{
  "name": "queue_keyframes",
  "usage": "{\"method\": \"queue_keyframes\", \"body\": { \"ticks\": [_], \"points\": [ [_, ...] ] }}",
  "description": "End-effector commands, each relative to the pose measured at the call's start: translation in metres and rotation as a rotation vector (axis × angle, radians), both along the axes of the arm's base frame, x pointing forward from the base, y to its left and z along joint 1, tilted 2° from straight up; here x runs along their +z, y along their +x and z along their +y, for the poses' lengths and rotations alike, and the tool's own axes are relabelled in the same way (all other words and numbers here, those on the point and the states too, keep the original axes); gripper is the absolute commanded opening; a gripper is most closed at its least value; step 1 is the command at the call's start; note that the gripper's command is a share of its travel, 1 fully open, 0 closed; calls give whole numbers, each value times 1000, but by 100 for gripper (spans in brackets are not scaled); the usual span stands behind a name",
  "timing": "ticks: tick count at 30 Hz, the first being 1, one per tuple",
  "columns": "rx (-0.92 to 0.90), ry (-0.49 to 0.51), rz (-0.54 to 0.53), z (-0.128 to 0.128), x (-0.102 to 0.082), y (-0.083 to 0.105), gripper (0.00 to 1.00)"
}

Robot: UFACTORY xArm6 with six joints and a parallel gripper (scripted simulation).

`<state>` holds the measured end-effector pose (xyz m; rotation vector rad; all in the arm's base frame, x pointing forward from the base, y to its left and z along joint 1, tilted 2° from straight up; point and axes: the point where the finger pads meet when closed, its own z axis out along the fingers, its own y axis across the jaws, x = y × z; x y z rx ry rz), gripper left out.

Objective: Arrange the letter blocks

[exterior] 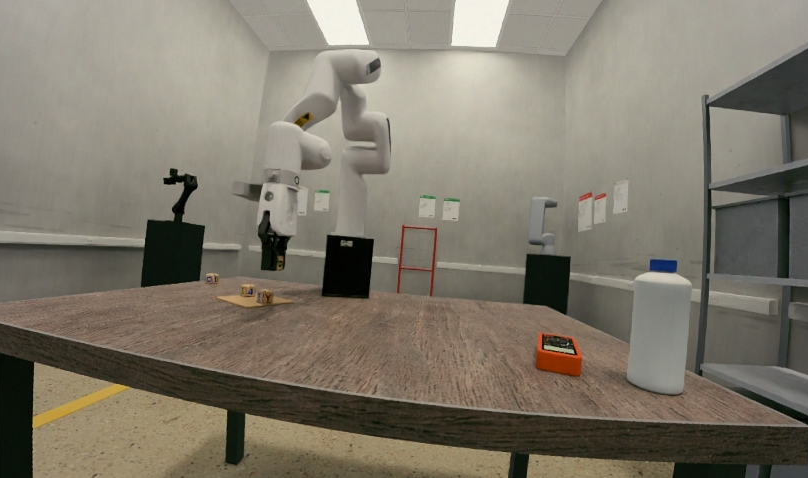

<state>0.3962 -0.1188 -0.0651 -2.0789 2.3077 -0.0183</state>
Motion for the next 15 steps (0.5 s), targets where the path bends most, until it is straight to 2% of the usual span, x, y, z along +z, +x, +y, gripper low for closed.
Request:
{"method": "queue_keyframes", "body": {
  "ticks": [1,15],
  "points": [
    [-124,-2,0,-4,1,-3,28],
    [-538,16,5,-19,1,-19,28]
  ]
}}
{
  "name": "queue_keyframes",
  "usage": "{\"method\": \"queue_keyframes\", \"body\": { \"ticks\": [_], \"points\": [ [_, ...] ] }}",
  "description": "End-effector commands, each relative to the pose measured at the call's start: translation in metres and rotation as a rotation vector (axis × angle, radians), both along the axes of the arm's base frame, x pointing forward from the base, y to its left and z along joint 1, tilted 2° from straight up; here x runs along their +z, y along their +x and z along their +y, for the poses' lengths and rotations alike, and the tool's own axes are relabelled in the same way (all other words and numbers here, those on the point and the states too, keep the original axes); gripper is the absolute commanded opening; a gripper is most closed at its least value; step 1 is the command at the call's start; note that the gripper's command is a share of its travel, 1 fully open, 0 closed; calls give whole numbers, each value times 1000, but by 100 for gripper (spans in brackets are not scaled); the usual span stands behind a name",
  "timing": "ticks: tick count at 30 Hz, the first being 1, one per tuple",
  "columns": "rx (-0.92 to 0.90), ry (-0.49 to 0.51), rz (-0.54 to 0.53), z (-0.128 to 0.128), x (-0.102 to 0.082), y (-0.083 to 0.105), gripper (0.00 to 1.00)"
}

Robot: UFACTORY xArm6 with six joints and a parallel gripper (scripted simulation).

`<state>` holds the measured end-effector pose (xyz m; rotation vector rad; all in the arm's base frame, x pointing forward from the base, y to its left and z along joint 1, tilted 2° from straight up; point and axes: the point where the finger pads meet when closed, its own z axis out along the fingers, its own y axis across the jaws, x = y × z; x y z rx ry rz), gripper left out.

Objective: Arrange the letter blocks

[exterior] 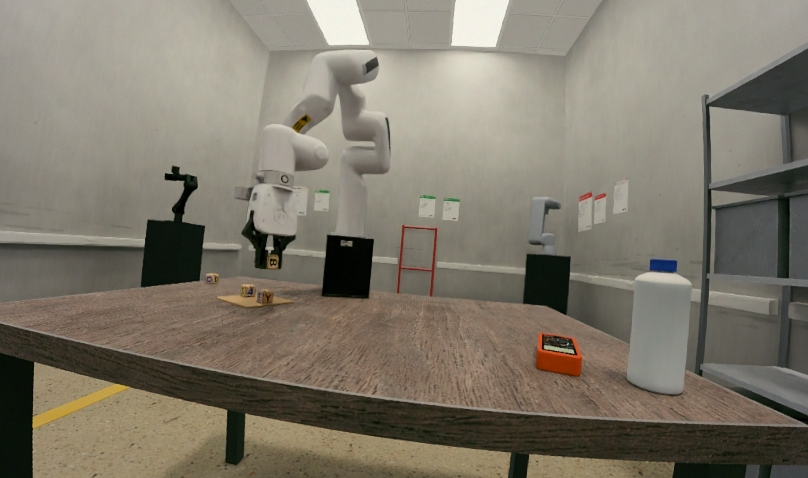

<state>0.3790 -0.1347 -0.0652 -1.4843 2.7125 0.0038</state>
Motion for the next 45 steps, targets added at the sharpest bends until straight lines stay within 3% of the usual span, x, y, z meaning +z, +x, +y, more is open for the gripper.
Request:
{"method": "queue_keyframes", "body": {
  "ticks": [1,45],
  "points": [
    [-74,-11,7,-3,1,-1,28],
    [-1440,51,32,-43,1,-59,28]
  ]
}}
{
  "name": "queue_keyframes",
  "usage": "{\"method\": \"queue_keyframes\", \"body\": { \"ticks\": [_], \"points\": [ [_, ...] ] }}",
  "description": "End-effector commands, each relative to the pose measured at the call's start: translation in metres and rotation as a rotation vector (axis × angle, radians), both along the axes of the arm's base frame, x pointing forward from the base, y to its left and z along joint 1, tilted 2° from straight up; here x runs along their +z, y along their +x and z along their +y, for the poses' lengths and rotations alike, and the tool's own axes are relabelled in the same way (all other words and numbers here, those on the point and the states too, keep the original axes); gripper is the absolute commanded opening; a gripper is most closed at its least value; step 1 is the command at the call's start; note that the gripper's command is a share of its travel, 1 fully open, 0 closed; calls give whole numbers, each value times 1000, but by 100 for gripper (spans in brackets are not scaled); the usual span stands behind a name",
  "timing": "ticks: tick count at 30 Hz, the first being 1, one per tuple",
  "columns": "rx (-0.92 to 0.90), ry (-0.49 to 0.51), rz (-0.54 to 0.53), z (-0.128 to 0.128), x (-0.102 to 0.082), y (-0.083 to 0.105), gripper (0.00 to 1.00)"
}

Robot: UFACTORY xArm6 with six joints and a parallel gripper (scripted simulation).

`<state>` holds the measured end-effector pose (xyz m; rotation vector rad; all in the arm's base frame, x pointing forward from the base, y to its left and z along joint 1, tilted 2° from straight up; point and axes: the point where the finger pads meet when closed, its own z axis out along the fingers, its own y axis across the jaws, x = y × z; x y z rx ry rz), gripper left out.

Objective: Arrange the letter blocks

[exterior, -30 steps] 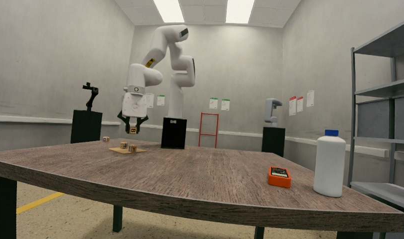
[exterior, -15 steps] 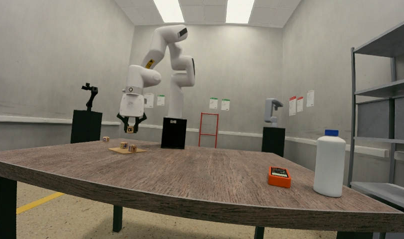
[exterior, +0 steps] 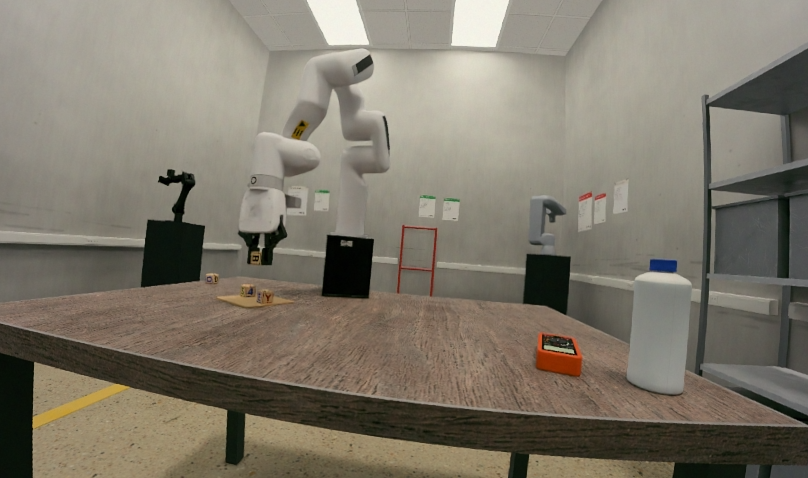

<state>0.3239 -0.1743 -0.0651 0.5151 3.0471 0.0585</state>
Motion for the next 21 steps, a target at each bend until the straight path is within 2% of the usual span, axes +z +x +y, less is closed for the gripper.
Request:
{"method": "queue_keyframes", "body": {
  "ticks": [1,5,7,8,21],
  "points": [
    [-138,-7,19,-4,1,-5,28],
    [-265,-1,22,-7,1,-11,28],
    [-265,-1,22,-7,1,-11,28],
    [-357,3,24,-9,1,-15,28],
    [-742,20,31,-18,1,-33,28]
  ]
}}
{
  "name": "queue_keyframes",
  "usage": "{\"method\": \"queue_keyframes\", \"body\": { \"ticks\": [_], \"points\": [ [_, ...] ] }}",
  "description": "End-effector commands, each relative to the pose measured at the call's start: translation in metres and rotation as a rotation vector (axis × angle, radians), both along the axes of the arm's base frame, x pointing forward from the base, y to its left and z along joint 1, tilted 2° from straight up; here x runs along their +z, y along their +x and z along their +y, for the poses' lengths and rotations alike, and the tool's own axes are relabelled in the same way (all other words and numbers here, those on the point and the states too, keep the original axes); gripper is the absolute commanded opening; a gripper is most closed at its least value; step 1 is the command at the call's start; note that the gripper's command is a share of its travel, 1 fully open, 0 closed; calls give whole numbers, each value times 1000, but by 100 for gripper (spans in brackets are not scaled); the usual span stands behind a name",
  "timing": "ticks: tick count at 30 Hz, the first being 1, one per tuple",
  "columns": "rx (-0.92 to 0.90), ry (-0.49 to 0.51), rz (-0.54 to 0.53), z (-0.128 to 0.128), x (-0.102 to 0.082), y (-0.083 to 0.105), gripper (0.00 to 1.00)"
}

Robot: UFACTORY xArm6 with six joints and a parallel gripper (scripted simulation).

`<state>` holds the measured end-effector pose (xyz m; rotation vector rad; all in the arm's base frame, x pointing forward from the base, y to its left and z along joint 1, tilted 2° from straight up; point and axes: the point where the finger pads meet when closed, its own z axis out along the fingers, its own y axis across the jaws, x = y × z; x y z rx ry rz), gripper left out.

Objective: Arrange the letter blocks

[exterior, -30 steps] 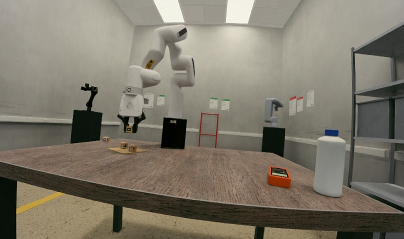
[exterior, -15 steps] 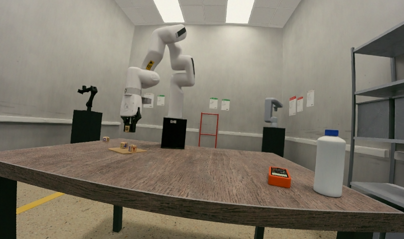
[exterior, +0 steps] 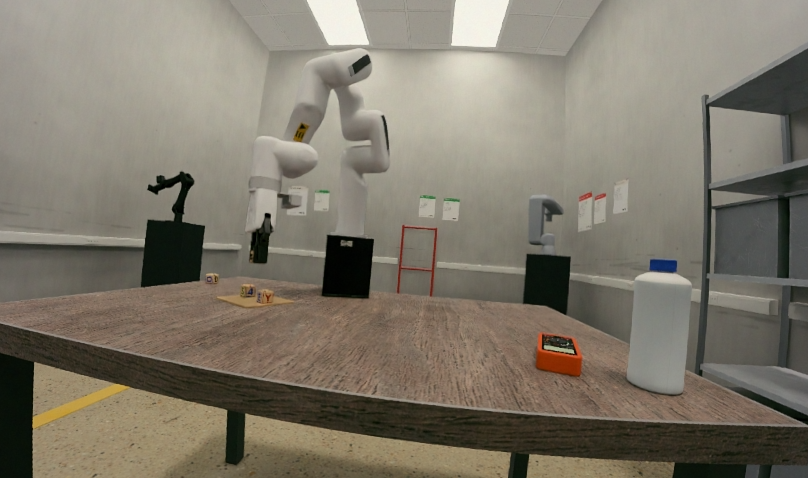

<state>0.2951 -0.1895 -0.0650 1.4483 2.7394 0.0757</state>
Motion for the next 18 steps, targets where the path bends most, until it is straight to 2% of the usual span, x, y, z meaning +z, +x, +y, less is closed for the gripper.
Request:
{"method": "queue_keyframes", "body": {
  "ticks": [1,3,4,18],
  "points": [
    [-136,-4,23,-3,1,-5,28],
    [-136,-4,23,-3,1,-5,28],
    [-227,0,25,-5,1,-10,28],
    [-646,17,32,-13,1,-30,28]
  ]
}}
